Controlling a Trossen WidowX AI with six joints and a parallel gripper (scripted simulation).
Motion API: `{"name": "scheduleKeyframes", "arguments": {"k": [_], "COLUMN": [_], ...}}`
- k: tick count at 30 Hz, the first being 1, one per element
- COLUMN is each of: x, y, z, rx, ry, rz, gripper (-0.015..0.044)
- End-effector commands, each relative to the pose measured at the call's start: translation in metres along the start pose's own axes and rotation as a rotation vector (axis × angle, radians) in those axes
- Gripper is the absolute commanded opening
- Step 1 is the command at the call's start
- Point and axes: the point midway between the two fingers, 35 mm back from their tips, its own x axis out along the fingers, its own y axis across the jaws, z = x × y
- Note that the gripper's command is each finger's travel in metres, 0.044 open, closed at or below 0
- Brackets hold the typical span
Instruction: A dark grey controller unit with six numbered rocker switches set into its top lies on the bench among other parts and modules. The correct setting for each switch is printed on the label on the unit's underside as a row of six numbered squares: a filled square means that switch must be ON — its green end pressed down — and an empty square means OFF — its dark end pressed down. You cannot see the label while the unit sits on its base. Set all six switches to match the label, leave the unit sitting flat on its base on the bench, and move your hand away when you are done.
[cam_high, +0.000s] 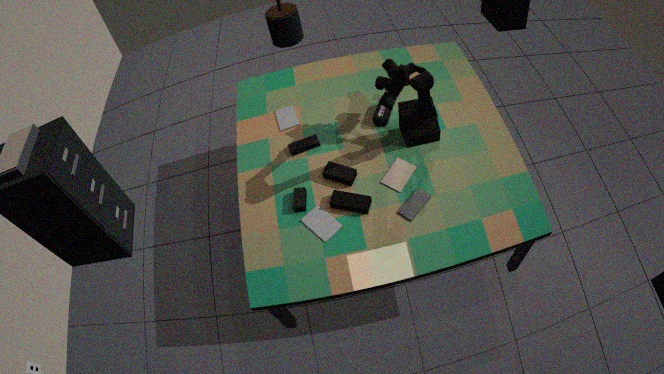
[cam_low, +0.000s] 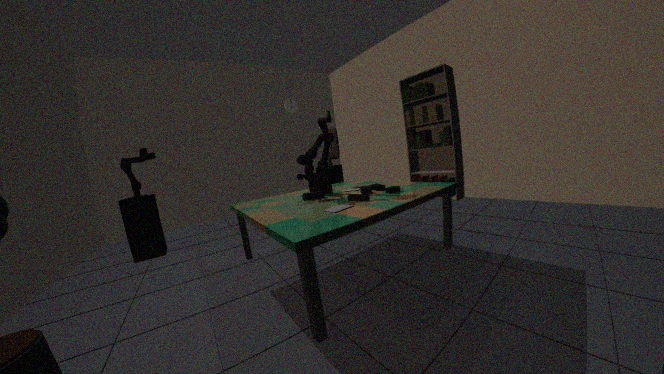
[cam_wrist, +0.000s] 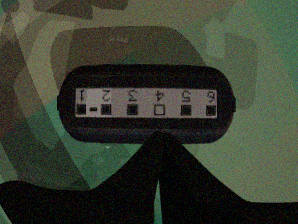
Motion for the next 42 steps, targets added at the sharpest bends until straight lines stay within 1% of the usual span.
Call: {"name": "scheduleKeyframes", "arguments": {"k": [1,10,14,21,27,35,42], "x": [0.000,0.000,-0.001,-0.002,0.005,0.015,0.022], "y": [0.001,0.001,-0.001,-0.013,-0.022,-0.034,-0.043], "z": [-0.001,-0.001,0.005,0.042,0.041,0.038,0.035], "rx": [0.012,0.012,-0.056,-0.537,-0.873,-1.318,-1.668], "ry": [-0.006,-0.006,-0.002,0.044,0.153,0.268,0.320], "rz": [0.005,0.005,-0.003,-0.046,0.015,0.165,0.331], "gripper": [0.0000,0.0000,0.0105,0.0289,0.0440,0.0440,0.0440]}}
